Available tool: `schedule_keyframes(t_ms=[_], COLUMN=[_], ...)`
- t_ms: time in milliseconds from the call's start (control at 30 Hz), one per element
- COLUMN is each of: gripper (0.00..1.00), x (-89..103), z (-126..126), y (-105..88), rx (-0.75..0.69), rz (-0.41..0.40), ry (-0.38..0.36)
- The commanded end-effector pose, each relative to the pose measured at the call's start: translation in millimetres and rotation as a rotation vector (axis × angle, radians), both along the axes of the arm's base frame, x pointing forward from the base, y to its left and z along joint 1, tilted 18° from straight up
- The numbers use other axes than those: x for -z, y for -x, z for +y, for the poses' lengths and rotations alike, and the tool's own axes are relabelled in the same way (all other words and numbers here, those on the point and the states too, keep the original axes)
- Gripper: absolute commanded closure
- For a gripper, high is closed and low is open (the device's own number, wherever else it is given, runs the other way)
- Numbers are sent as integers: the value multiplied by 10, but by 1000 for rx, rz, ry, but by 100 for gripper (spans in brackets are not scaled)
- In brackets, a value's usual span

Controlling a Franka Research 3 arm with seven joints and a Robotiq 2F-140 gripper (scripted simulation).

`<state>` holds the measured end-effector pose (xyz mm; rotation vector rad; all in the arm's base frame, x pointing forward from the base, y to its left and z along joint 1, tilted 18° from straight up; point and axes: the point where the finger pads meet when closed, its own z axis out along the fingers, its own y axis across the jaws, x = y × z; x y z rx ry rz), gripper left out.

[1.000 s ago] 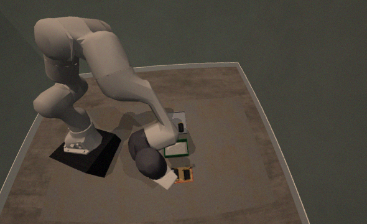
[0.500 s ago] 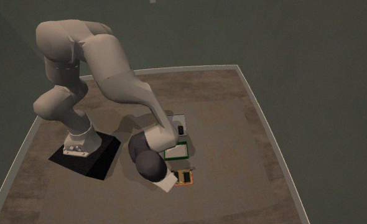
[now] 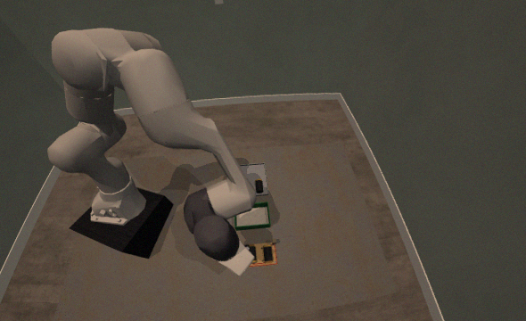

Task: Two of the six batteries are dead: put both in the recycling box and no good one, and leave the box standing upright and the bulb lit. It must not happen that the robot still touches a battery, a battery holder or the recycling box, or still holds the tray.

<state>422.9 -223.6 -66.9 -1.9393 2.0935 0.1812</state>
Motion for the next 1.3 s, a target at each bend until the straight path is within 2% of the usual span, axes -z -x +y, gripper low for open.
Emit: schedule_keyframes(t_ms=[0, 933, 1267], gripper=[84, 84, 84], x=[-14, -11, 70], z=[4, 5, 29], y=[-14, -14, -25], rx=[2, 2, 2], rz=[-3, -3, -3], ry=[2, 2, 2])
